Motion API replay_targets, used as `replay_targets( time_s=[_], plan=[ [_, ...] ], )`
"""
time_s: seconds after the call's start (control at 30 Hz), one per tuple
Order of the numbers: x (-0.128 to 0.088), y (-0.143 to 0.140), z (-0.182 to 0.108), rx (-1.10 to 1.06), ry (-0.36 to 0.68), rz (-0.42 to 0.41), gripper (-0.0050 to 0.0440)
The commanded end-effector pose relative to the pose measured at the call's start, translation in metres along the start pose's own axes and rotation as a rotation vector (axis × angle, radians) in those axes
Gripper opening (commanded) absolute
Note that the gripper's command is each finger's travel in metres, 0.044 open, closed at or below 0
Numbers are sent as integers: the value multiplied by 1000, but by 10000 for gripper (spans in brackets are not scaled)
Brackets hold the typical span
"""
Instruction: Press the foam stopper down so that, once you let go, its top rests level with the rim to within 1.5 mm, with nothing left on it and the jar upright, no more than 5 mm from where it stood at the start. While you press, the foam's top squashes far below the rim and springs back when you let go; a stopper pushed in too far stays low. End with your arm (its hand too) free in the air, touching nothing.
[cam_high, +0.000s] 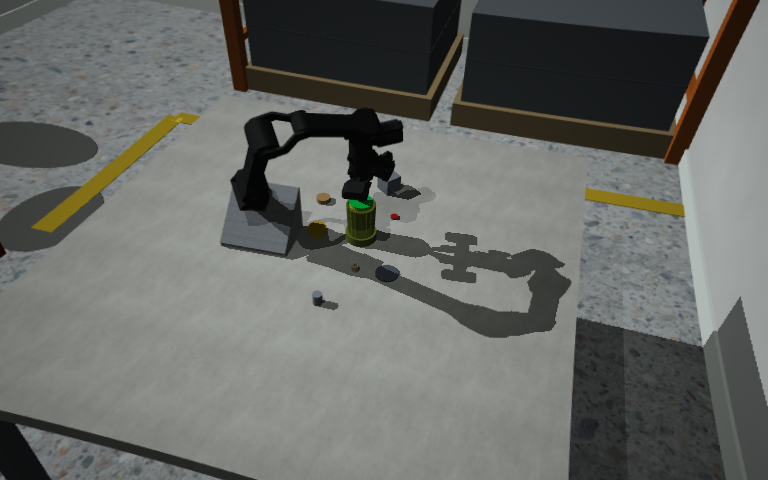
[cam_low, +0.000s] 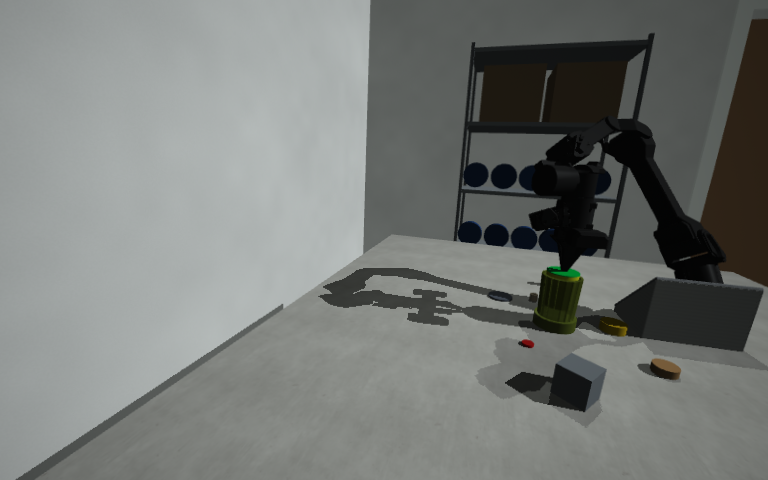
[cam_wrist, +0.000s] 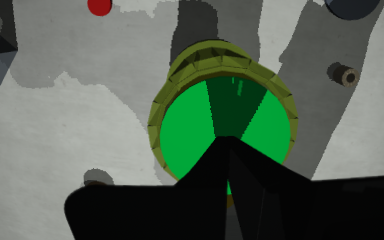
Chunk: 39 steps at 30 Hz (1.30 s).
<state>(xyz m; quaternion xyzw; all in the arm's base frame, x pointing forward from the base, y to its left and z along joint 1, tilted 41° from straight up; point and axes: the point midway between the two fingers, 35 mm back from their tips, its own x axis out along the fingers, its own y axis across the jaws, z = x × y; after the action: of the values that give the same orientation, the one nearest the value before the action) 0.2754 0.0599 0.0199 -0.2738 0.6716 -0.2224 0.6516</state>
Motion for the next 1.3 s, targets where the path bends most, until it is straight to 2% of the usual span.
replay_targets(
  time_s=[0.0, 1.27],
  plan=[
    [1, -1, -1, -7, 3, -2, 0],
    [5, -1, -1, -7, 3, -2, 0]
  ],
)
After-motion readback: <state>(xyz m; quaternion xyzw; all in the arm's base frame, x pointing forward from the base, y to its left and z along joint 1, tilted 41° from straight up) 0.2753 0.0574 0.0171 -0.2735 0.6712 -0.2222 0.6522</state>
